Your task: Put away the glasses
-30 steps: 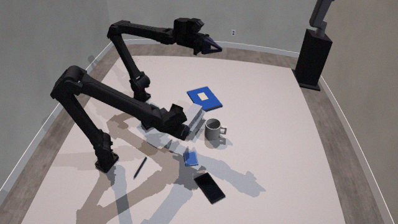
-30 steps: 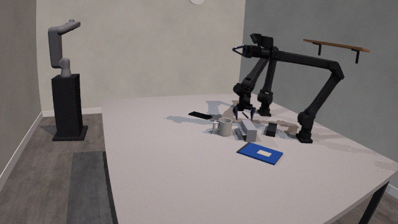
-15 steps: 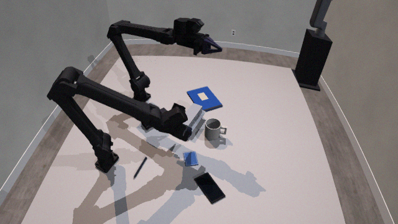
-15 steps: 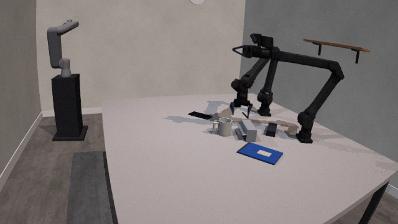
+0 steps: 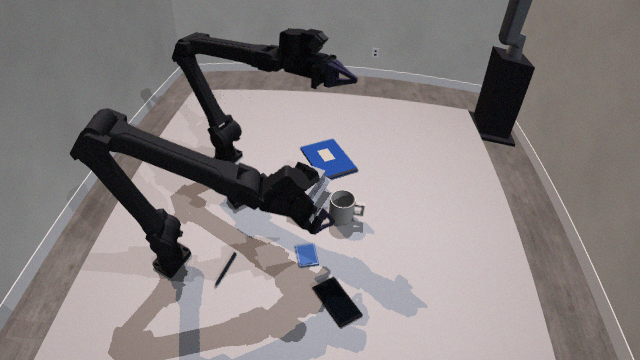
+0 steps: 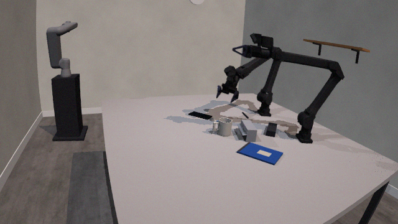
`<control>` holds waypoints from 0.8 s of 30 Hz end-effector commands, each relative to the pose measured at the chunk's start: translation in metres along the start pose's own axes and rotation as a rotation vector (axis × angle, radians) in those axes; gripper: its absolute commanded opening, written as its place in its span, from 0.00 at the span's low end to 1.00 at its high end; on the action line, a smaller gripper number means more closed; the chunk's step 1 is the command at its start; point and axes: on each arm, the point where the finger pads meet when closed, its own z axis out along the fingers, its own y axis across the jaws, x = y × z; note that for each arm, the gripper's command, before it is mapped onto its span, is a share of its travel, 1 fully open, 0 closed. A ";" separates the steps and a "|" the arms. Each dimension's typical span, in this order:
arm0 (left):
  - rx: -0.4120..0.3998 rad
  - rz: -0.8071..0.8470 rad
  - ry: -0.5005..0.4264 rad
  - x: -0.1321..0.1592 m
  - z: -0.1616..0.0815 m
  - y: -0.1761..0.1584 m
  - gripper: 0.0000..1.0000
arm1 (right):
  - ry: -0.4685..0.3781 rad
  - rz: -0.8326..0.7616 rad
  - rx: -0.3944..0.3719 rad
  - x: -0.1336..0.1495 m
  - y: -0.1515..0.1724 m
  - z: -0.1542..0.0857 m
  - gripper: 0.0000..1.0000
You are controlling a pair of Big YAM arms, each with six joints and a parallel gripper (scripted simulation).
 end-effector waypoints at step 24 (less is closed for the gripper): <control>-0.004 -0.012 0.004 0.007 -0.001 0.003 0.00 | -0.409 0.312 0.632 -0.125 -0.219 -0.190 1.00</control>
